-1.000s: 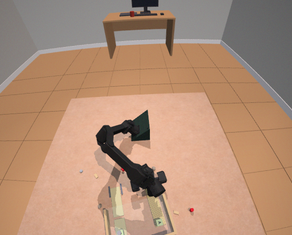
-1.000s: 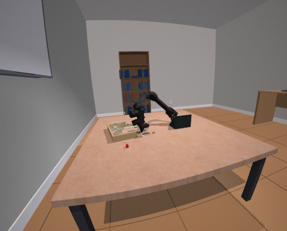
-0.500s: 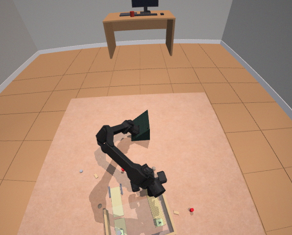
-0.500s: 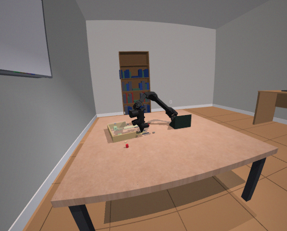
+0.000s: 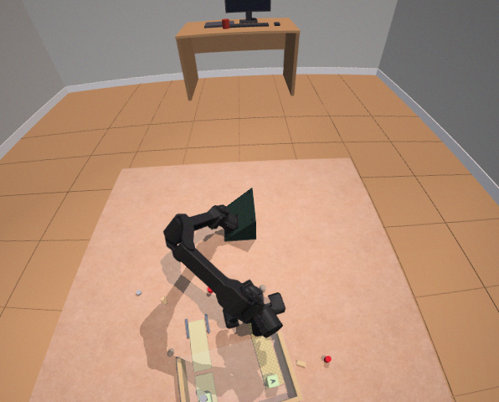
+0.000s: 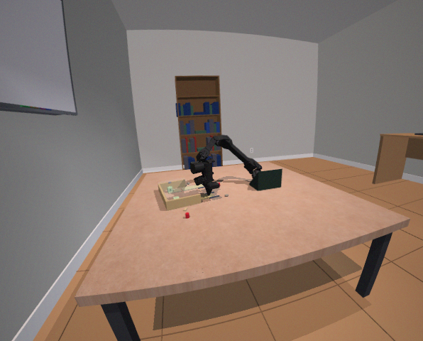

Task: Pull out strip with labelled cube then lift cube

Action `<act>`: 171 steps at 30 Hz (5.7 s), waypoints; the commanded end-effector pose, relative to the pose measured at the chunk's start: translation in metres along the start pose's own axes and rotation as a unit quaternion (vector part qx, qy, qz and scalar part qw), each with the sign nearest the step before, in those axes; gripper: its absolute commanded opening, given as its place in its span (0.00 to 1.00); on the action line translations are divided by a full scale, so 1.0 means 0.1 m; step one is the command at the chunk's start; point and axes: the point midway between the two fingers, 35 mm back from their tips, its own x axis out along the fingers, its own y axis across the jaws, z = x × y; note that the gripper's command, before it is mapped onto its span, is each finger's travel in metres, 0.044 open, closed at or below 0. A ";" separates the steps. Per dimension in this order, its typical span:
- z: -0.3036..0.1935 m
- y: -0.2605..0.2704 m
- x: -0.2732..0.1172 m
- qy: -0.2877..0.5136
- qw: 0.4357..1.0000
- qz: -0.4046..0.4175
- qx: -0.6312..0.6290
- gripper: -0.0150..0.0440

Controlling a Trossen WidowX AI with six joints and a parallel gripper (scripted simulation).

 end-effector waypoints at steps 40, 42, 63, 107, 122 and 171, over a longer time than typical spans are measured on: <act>-0.69 0.02 0.06 0.009 1.000 -0.003 -0.005 0.25; -0.72 0.02 0.06 0.009 1.000 -0.003 -0.005 0.25; -1.02 0.03 0.06 0.010 1.000 -0.003 -0.006 0.25; -1.65 0.04 0.05 0.011 1.000 -0.003 -0.007 0.25; -1.82 0.05 0.05 0.011 1.000 -0.003 -0.007 0.25; -1.70 0.06 -0.40 0.010 1.000 -0.002 -0.007 0.25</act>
